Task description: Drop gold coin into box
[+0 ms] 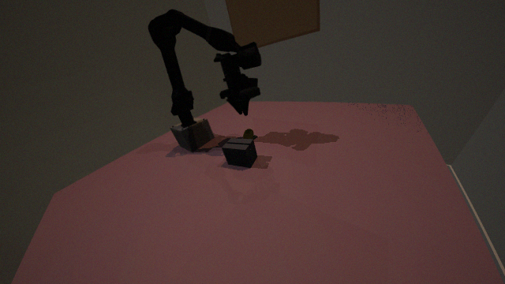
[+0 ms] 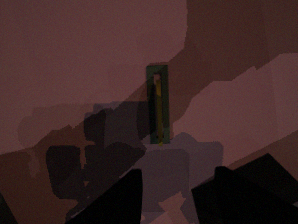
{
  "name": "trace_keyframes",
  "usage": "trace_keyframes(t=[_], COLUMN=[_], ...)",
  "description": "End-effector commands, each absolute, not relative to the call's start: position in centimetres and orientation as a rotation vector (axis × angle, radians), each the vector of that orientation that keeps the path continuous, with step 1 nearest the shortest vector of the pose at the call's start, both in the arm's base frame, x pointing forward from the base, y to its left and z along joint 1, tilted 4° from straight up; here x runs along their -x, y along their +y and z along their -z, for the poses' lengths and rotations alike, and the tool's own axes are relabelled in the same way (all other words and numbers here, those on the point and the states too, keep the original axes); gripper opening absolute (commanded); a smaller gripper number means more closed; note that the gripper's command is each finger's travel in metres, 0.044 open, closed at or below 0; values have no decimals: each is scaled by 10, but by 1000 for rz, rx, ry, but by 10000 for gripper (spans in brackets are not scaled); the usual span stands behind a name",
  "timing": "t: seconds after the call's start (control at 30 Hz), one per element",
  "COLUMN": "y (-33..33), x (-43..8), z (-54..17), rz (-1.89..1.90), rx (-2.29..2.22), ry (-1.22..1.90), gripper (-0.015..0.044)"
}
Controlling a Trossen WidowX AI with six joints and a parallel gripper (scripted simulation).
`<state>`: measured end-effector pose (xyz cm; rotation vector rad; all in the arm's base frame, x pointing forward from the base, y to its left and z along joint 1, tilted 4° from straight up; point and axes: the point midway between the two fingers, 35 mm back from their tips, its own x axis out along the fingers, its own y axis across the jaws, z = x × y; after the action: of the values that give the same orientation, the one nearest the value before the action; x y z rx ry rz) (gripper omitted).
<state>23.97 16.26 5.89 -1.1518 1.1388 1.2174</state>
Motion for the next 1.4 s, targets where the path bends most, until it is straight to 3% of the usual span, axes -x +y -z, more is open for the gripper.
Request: trace_keyframes(t=[0.0,1.37], y=[166,173], x=[-236,-236], z=[-33,34], rz=[-1229,-1230], rx=[1144,1145], ry=[1160,1158], gripper=[161,161])
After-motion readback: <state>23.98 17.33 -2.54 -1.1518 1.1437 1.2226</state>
